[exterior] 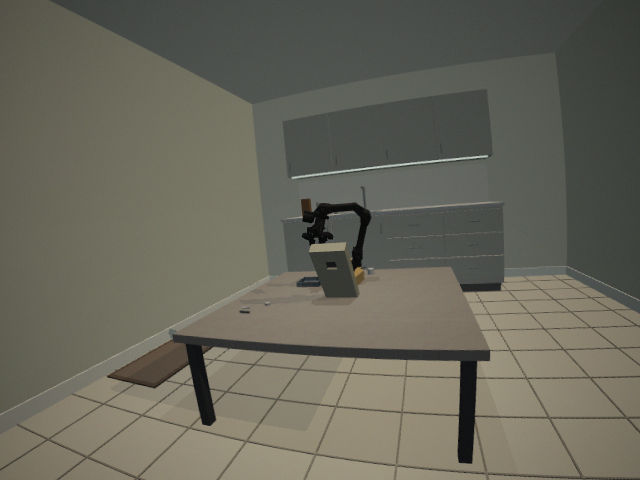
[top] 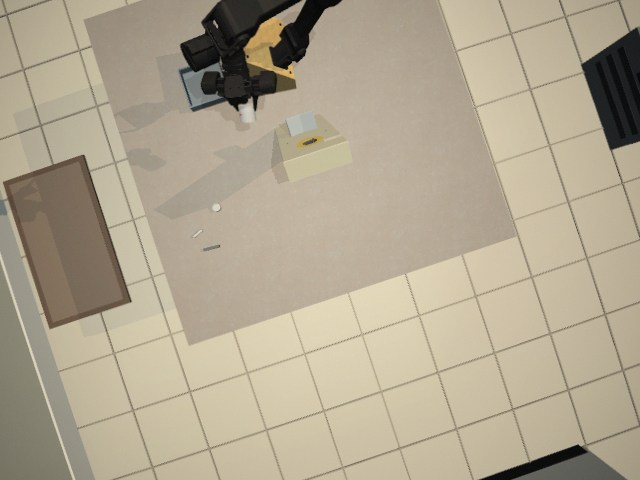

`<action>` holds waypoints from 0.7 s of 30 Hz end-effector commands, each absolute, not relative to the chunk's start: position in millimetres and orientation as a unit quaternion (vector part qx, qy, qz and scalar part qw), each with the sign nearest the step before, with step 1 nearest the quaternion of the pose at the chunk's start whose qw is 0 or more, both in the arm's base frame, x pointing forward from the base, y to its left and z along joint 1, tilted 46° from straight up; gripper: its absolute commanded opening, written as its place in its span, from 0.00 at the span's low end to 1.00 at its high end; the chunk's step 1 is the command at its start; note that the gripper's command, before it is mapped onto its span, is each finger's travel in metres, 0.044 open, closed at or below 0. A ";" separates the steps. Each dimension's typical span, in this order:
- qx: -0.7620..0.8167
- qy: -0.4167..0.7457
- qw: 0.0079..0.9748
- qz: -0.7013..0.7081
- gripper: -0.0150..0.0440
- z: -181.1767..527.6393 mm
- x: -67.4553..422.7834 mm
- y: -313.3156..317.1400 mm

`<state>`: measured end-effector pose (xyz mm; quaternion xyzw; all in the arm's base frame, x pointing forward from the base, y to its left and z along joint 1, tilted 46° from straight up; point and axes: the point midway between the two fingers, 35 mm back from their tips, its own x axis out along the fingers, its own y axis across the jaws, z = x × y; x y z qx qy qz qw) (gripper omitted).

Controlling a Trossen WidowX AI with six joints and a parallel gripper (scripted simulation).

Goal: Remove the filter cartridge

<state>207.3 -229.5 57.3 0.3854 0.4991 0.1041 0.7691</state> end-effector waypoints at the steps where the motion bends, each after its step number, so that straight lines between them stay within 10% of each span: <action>1: 0.421 0.524 0.740 0.033 0.25 36.3 189.8 -247.3; 21: 0.523 0.547 0.613 -0.228 0.25 -25.4 122.6 -301.5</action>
